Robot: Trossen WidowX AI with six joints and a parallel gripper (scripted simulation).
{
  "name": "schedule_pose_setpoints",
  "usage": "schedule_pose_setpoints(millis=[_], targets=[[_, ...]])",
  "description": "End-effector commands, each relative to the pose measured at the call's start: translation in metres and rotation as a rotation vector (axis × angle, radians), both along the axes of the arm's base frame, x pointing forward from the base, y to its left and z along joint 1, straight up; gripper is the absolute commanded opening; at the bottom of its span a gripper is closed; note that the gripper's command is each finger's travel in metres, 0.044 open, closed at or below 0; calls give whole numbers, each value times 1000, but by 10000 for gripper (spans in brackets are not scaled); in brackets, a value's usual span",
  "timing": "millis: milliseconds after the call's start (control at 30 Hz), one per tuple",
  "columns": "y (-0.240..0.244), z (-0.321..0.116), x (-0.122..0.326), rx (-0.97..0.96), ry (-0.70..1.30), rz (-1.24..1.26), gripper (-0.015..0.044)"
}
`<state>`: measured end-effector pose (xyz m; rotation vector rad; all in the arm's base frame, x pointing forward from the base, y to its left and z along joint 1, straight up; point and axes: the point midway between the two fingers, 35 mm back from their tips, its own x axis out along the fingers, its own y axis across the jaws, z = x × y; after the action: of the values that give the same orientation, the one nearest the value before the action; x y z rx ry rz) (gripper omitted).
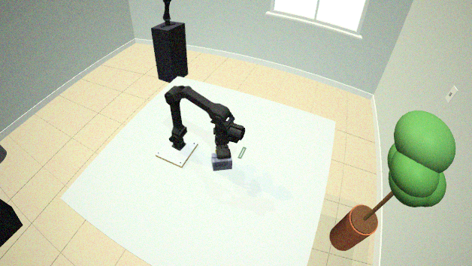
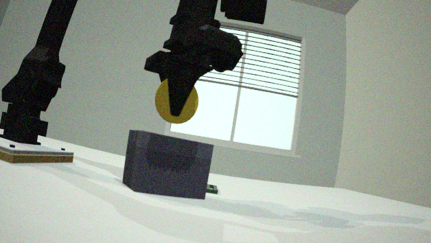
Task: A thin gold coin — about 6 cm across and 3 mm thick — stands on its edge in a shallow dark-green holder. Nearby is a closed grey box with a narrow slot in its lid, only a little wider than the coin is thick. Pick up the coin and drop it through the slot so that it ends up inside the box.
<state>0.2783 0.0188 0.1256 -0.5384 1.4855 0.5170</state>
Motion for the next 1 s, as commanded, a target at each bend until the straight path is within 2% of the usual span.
schedule_pose_setpoints(millis=[0, 967], targets=[[0, -2, -1, 0, 1, -3, 0], [0, -14, -1, 0, 1, 0, 0]])
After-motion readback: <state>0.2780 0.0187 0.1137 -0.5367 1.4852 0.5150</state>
